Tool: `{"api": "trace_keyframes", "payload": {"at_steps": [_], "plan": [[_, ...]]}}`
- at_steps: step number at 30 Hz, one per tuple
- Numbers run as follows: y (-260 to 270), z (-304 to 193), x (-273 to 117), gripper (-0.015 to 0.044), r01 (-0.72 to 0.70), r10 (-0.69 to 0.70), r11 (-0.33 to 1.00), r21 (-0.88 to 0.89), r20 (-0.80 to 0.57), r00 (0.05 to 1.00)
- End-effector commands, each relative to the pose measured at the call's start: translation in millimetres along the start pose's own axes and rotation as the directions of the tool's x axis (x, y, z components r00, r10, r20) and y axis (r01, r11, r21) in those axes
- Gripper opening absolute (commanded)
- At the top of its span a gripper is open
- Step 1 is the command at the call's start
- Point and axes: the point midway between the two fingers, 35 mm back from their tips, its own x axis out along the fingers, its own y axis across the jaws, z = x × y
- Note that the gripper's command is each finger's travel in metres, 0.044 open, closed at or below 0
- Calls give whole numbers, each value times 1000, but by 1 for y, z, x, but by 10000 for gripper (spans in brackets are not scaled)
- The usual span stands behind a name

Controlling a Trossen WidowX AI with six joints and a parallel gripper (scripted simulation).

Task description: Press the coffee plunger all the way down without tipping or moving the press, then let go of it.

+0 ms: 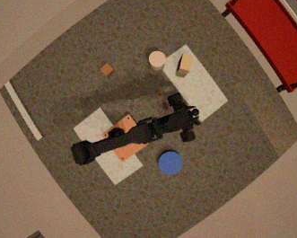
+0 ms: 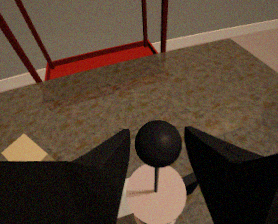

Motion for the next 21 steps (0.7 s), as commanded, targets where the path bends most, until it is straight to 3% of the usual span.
{"api": "trace_keyframes", "payload": {"at_steps": [1,21], "plan": [[0,0,1,127,3,-3,1000,4,0,1000],[0,-13,12,127,3,-3,1000,4,0,1000]]}}
